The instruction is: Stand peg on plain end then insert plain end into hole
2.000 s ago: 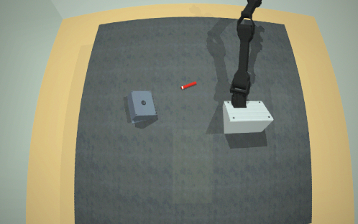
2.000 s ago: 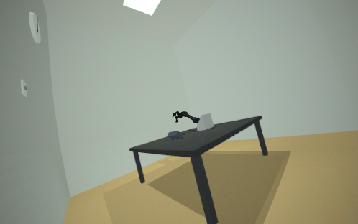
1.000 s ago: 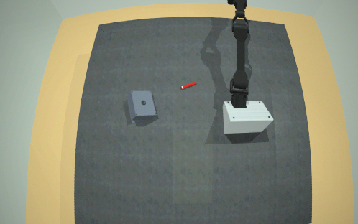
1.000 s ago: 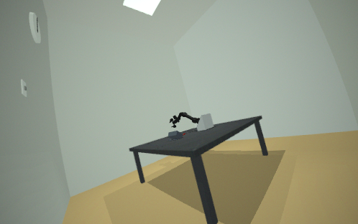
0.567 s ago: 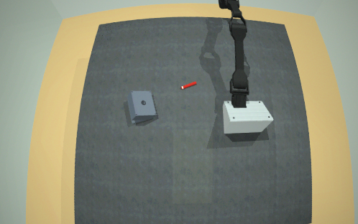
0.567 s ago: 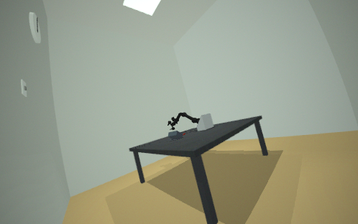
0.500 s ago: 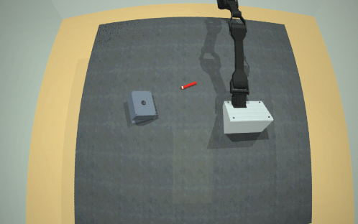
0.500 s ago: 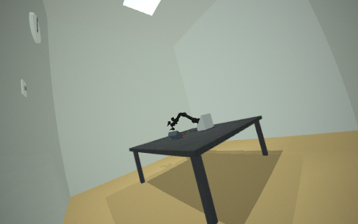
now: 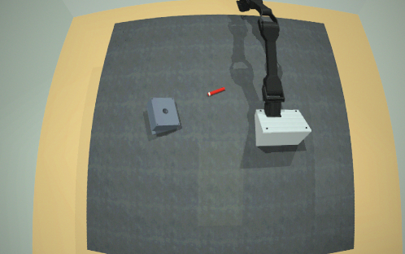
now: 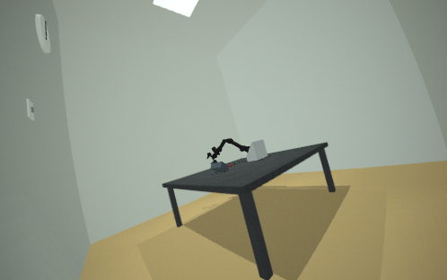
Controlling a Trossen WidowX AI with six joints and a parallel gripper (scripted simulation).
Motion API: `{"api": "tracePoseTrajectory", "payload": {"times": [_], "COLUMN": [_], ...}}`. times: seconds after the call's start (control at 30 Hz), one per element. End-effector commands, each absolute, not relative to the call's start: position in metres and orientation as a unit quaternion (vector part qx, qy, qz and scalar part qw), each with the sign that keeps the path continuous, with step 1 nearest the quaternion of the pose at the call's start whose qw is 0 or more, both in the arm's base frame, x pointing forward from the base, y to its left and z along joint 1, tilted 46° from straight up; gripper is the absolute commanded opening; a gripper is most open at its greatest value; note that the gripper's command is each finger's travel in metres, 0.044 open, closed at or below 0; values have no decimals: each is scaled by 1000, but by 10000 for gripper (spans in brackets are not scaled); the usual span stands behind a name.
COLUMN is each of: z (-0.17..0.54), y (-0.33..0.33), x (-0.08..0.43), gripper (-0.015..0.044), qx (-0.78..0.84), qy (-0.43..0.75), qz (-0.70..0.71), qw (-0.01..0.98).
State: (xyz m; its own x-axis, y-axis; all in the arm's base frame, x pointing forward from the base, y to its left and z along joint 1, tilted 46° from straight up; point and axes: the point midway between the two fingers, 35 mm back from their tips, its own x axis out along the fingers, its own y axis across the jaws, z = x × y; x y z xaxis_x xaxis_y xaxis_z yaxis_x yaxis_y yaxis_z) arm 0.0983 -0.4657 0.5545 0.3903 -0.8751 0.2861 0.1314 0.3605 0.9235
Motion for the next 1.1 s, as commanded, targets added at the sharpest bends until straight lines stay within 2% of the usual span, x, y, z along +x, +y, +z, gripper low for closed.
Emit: {"api": "tracePoseTrajectory", "payload": {"times": [0.0, 0.3, 1.07], "z": [549, 556, 454], "y": [-462, -443, -422], "x": [113, 147, 248], "gripper": [440, 440, 440], "qx": [441, 443, 451], "qy": [-410, -409, -240], "qz": [-360, -336, -423], "qw": [713, 723, 748]}}
